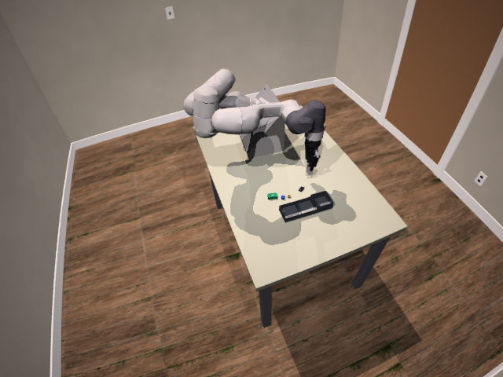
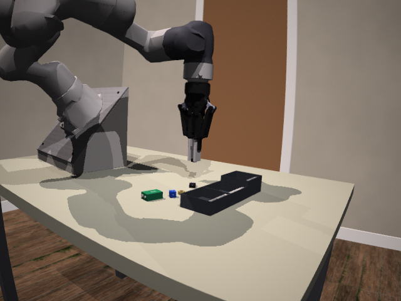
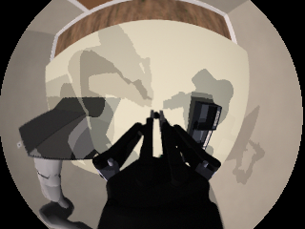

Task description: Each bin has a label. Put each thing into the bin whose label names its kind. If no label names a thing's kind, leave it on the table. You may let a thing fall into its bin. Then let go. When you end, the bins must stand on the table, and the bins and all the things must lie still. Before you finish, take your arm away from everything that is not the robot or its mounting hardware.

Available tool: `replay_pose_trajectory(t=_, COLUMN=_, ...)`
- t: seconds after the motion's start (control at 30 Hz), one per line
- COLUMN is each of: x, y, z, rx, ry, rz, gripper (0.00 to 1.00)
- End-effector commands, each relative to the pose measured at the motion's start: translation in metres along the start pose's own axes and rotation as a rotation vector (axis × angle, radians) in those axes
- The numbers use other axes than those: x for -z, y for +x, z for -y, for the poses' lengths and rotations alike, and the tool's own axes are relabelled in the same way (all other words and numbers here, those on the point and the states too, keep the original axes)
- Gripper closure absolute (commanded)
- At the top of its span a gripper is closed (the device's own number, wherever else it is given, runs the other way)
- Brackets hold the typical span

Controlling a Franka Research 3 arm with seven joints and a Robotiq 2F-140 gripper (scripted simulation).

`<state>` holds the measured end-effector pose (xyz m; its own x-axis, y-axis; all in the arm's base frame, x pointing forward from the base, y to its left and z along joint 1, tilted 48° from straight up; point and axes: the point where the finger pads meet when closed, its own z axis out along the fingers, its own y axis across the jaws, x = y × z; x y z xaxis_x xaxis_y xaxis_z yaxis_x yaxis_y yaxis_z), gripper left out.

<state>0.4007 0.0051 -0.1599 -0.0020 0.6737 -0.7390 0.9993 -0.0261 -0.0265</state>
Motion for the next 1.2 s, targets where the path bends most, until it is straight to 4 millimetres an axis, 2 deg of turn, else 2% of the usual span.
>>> replay_pose_trajectory(t=0.0, x=0.001, y=0.0, z=0.001, rx=0.009, ry=0.0, rz=0.001, gripper=0.93)
replay_pose_trajectory(t=0.3, x=0.001, y=0.0, z=0.001, rx=0.009, ry=0.0, rz=0.001, gripper=0.93)
replay_pose_trajectory(t=0.37, x=0.009, y=0.0, z=0.0, rx=0.009, ry=0.0, rz=0.001, gripper=0.93)
replay_pose_trajectory(t=0.57, x=0.009, y=0.0, z=0.0, rx=0.009, ry=0.0, rz=0.001, gripper=0.93)
replay_pose_trajectory(t=0.67, x=0.009, y=-0.013, z=-0.012, rx=0.009, ry=0.0, rz=0.001, gripper=0.93)
replay_pose_trajectory(t=0.73, x=0.009, y=-0.013, z=-0.012, rx=0.009, ry=0.0, rz=0.001, gripper=0.93)
replay_pose_trajectory(t=1.17, x=0.009, y=-0.07, z=-0.066, rx=0.009, ry=0.0, rz=0.001, gripper=0.93)
